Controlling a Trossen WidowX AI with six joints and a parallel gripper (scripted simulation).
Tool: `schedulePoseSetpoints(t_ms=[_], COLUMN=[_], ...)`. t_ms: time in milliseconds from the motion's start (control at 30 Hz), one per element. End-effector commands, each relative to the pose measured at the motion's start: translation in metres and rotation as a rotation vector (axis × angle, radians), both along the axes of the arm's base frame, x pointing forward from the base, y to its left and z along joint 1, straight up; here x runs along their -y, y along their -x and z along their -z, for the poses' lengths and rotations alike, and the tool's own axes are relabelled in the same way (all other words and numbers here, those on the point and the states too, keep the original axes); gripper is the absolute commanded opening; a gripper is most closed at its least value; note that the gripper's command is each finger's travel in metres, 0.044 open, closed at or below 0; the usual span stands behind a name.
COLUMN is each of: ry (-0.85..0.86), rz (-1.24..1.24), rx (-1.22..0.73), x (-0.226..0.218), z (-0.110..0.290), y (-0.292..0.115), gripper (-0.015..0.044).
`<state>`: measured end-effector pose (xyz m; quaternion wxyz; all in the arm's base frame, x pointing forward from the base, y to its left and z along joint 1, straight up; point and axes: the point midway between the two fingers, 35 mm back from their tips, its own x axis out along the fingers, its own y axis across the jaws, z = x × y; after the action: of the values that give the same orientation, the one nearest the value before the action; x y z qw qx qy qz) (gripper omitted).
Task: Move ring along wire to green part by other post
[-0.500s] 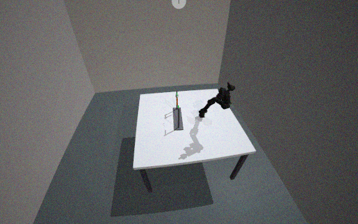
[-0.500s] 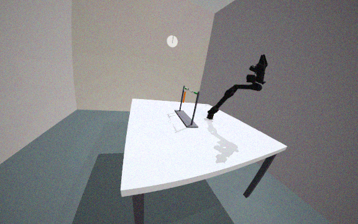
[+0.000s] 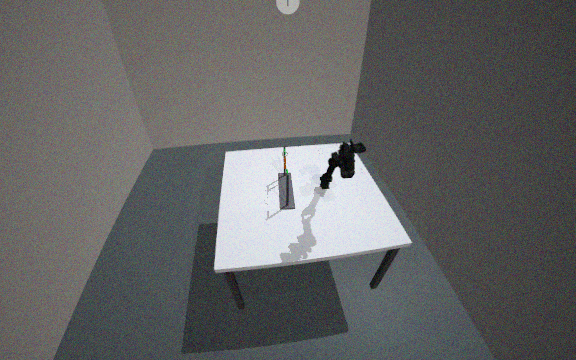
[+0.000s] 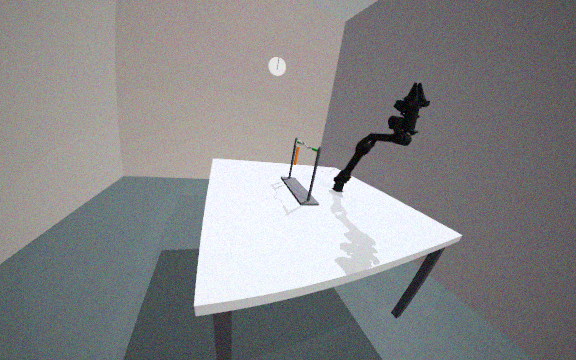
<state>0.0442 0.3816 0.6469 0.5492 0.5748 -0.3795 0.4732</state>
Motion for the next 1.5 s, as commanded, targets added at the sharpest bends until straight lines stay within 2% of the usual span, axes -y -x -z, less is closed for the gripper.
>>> schedulePoseSetpoints(t_ms=[0,367,700,1100,1467], ry=[0.042,0.237,0.431,0.662,0.85], rz=[0.088,0.361,0.587,0.822,1.0], rx=[0.036,0.096,0.09,0.001,-0.159], x=[0.007,0.027,0.075,0.167,0.277], z=[-0.002,0.014,0.038,0.079,0.126], y=[-0.033,-0.139,-0.231,-0.319,-0.366], gripper=[0.016,0.016,0.016,0.016,0.016])
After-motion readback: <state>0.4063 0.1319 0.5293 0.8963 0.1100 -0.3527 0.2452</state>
